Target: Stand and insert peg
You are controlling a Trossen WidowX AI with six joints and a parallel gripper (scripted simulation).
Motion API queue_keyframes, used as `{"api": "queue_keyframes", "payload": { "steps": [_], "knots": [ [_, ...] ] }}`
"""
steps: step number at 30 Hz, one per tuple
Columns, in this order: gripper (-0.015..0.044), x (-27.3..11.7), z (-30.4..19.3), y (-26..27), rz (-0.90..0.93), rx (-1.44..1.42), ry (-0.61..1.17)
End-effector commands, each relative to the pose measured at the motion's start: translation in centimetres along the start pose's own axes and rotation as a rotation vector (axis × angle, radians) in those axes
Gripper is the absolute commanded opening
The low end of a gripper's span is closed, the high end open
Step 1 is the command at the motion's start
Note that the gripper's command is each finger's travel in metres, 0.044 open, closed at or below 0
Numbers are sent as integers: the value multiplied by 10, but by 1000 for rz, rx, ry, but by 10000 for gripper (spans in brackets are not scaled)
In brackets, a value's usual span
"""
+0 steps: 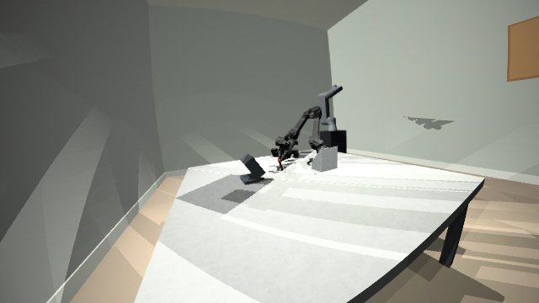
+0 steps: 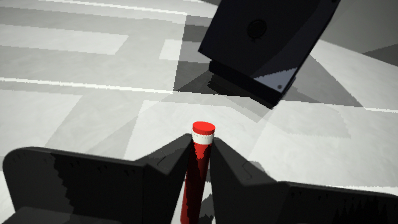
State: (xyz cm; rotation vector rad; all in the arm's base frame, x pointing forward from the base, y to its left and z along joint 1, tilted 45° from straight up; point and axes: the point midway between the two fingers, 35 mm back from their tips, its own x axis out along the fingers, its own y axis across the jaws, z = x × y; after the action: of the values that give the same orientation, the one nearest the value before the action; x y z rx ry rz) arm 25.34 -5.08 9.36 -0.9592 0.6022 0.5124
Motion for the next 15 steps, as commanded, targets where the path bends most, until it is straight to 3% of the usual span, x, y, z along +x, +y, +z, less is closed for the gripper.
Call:
{"api": "queue_keyframes", "payload": {
  "steps": [1,15],
  "knots": [
    [51,-2,-2,3,7,-1,-38],
    [51,-10,-7,3,7,-2,-158]
  ]
}}
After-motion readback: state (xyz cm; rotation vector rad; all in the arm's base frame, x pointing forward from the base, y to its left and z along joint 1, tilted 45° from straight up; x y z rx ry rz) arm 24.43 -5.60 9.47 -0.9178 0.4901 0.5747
